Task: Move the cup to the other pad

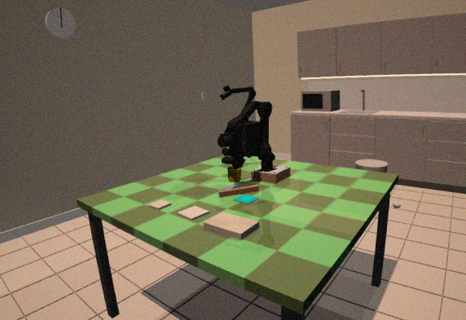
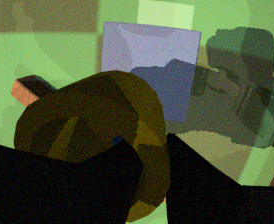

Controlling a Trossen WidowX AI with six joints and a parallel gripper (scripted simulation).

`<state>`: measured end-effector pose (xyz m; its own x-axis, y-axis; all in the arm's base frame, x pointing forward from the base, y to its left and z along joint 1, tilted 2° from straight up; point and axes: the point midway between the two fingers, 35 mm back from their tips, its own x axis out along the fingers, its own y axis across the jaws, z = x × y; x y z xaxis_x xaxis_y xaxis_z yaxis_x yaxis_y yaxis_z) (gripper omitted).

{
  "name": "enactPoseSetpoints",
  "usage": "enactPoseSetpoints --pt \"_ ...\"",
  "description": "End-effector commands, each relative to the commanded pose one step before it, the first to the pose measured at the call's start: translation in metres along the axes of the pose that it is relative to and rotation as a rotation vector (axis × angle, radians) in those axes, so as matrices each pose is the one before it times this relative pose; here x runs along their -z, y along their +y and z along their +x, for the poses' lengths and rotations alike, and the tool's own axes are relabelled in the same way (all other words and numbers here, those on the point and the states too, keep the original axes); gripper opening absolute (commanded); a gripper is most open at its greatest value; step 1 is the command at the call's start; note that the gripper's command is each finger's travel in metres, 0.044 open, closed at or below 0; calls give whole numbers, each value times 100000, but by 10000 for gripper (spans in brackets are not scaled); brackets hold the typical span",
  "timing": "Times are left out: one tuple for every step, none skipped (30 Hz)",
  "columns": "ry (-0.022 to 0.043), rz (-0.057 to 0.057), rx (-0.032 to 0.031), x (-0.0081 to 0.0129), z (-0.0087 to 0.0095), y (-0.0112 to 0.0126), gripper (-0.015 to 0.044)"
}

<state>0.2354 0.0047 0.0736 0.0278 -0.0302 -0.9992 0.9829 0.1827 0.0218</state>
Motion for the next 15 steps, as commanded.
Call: enactPoseSetpoints --pt "-466 381 -385 692 -79 552 0" --pt "6 9 -3 162 -4 91 0" --pt "7 8 -3 162 -5 91 0" --pt "7 7 -3 161 -5 90 0" --pt "8 7 -3 161 -5 90 0" --pt "8 6 -4 161 -5 90 0" --pt "9 6 -4 173 -5 97 0" --pt "9 6 -4 174 -5 97 0" --pt "10 5 -5 173 -5 96 0" --pt "10 5 -5 172 -6 96 0" --pt "10 5 -5 172 -6 96 0" --pt "10 4 -5 171 -6 96 0" --pt "11 4 -5 171 -6 95 0" --pt "11 4 -5 171 -6 95 0" --pt "11 3 -5 170 -6 95 0"
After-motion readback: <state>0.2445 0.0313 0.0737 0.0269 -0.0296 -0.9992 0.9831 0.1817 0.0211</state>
